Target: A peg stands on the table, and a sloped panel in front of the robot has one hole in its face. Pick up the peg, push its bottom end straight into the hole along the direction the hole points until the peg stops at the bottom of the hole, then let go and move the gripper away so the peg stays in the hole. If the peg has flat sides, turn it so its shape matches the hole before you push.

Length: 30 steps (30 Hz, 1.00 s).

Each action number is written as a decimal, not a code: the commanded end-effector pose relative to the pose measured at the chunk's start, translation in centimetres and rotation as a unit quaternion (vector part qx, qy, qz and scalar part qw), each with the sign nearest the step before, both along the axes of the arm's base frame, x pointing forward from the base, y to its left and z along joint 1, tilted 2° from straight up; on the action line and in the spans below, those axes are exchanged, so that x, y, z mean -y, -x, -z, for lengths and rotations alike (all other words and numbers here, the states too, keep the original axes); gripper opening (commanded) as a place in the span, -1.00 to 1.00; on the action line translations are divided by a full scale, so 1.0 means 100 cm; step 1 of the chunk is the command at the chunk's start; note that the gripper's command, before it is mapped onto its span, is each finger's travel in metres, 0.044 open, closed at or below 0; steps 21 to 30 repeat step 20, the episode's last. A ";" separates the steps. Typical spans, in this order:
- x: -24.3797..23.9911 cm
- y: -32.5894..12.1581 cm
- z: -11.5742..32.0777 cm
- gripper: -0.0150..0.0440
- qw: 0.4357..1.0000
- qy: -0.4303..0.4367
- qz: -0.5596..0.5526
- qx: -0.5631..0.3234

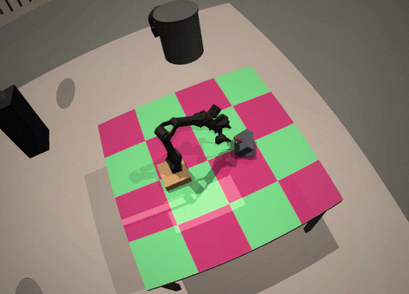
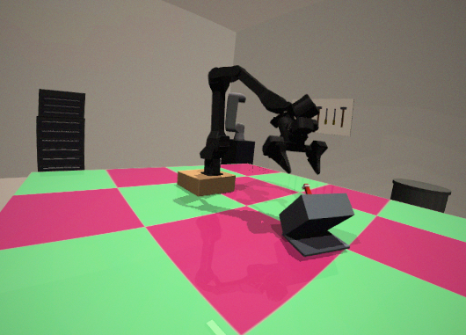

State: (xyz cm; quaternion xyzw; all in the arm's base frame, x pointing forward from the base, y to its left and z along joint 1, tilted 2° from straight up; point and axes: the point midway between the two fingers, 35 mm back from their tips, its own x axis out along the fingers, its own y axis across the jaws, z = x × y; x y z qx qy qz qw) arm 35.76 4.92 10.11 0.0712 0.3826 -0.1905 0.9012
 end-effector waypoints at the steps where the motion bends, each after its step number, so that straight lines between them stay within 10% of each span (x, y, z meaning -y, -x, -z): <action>1: -0.002 0.004 -0.006 1.00 1.000 0.000 0.001 0.001; 30: -0.011 0.023 -0.025 1.00 1.000 0.000 0.000 -0.001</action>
